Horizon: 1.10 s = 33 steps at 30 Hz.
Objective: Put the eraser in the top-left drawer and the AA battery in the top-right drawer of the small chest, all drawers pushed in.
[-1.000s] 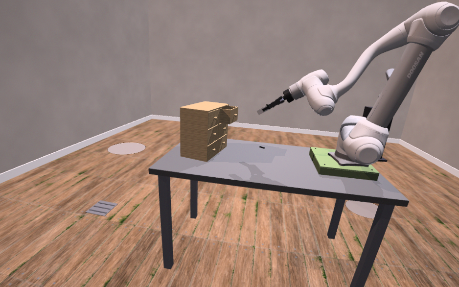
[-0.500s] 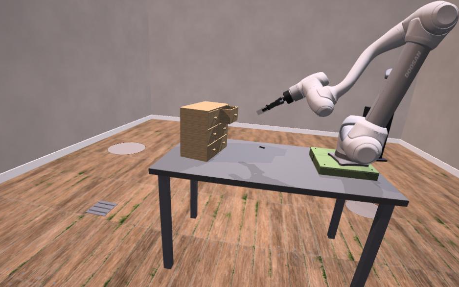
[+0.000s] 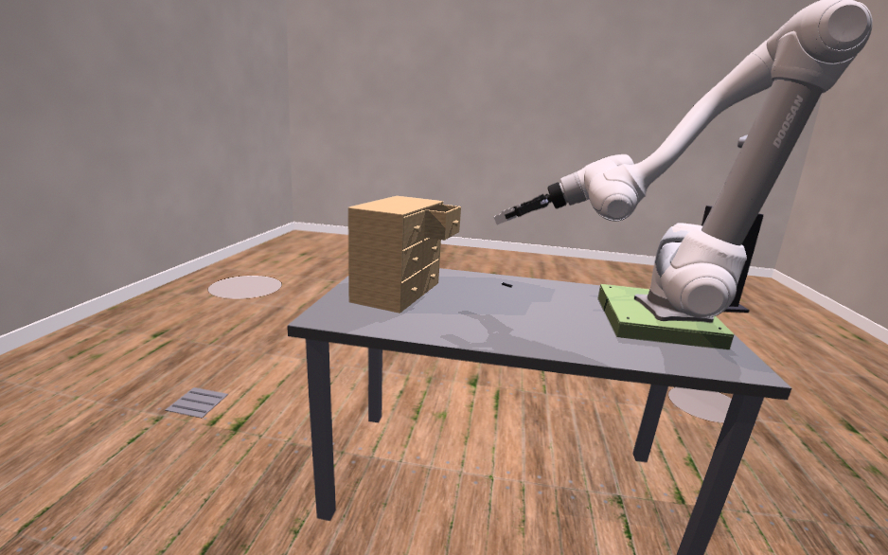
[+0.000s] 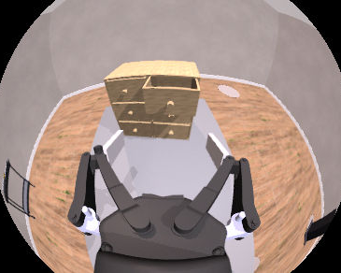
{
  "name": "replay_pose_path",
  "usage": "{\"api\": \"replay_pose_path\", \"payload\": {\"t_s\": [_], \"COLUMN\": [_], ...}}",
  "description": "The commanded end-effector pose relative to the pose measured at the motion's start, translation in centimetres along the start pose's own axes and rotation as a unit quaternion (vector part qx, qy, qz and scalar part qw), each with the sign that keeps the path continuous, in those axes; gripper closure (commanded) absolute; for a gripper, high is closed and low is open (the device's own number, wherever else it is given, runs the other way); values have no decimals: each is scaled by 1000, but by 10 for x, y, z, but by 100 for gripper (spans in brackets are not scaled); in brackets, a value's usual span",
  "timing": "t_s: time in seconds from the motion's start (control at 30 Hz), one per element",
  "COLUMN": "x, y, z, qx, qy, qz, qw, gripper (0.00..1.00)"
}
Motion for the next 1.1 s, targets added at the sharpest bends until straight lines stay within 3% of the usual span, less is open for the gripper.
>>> {"api": "replay_pose_path", "payload": {"t_s": [0.0, 0.37, 0.87, 0.9, 1.07], "x": [3, 10, 11, 11, 11], "y": [-7, -7, -7, -7, -7], "z": [4, 9, 10, 10, 10], "qx": [-4, -5, -5, -5, -5], "qy": [28, 58, 65, 65, 65], "qz": [44, 44, 43, 43, 43], "qw": [999, 997, 997, 997, 997], "gripper": [0, 0, 0, 100, 100]}}
Point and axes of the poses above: the point where the finger pads meet when closed, its own x axis out along the fingers, its own y axis across the jaws, z = x × y, the point moved 5 cm from there along -x, back along the fingers, and after that the axes turned 1 degree about -x, right-handed, at the moved point
